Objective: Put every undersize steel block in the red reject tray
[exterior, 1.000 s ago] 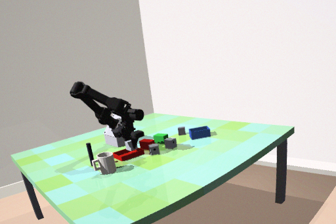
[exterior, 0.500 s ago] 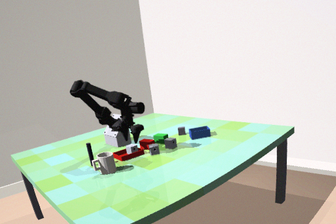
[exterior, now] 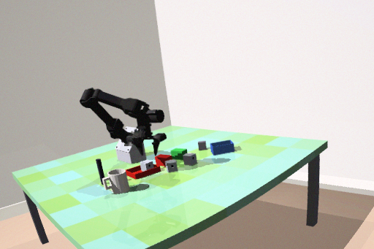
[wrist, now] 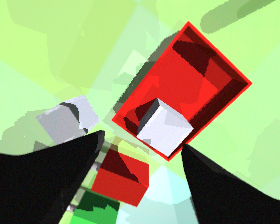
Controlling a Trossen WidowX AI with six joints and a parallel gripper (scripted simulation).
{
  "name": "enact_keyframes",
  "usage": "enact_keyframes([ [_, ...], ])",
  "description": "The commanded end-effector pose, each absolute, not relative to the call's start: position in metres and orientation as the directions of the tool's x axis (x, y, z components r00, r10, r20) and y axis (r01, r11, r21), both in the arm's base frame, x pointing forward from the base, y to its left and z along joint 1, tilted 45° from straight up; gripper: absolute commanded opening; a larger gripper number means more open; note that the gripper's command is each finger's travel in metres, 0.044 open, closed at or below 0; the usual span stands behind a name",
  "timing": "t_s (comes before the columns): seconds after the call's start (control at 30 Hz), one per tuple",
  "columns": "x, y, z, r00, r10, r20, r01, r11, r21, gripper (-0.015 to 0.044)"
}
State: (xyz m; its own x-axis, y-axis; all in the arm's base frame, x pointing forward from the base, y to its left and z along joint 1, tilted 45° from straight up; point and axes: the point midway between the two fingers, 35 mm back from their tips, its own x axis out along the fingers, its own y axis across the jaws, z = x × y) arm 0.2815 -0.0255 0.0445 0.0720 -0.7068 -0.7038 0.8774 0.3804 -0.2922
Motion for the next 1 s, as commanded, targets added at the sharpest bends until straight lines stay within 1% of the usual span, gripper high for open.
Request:
enact_keyframes([
  [0.0,0.308,-0.009,0.036,0.072,-0.703,-0.707,0.398,0.670,-0.626,0.0325],
  [0.1,0.319,-0.001,0.032,0.072,-0.703,-0.708,0.097,0.711,-0.696,0.0325],
  [0.13,0.319,-0.001,0.031,0.072,-0.703,-0.708,0.093,0.711,-0.697,0.0325],
  [0.17,0.291,-0.021,0.043,0.073,-0.707,-0.703,0.733,0.516,-0.443,0.0299],
  [0.53,0.291,-0.021,0.043,0.073,-0.707,-0.703,0.733,0.516,-0.443,0.0010],
  [0.57,0.291,-0.021,0.043,0.073,-0.707,-0.703,0.733,0.516,-0.443,0.0000],
  [0.97,0.291,-0.020,0.042,0.073,-0.707,-0.703,0.724,0.522,-0.450,0.0000],
])
